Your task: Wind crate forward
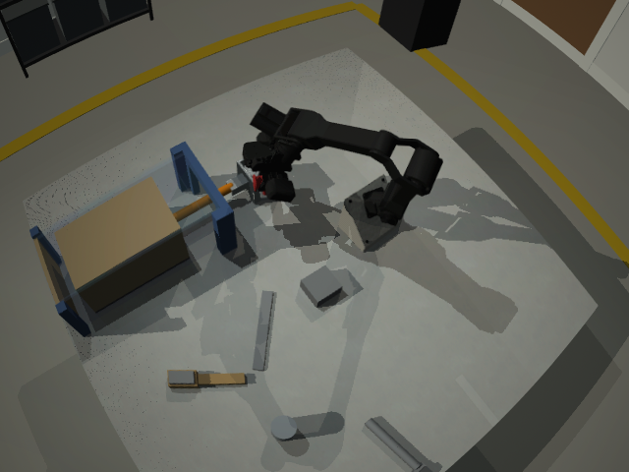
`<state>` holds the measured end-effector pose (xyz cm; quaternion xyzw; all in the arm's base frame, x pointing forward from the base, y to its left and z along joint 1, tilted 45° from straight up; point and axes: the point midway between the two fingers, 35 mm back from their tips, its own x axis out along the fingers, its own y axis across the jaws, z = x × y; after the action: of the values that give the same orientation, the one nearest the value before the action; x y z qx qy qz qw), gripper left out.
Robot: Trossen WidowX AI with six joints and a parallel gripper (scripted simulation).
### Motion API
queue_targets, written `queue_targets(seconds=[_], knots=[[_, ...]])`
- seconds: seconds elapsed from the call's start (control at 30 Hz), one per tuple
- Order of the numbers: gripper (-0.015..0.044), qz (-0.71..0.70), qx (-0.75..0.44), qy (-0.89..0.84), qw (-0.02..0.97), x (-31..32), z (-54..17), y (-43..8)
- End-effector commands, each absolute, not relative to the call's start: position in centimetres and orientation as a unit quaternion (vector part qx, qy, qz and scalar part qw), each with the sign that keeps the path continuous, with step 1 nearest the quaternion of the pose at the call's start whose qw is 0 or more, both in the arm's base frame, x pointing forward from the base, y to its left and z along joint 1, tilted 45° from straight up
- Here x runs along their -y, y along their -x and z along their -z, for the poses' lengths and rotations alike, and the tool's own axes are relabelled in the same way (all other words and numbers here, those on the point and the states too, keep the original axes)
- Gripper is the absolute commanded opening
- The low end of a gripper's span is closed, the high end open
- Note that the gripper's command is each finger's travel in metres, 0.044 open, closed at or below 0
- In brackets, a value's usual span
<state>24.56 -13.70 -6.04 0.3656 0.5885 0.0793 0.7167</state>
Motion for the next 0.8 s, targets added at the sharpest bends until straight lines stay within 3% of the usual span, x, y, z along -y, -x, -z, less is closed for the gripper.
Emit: queue_targets(seconds=[0.0,0.77], knots=[[0.0000,-0.078,-0.596,-0.368,0.710,13.4,6.0,-23.5],[0.0000,-0.077,-0.597,-0.367,0.709,13.6,5.6,-20.1]])
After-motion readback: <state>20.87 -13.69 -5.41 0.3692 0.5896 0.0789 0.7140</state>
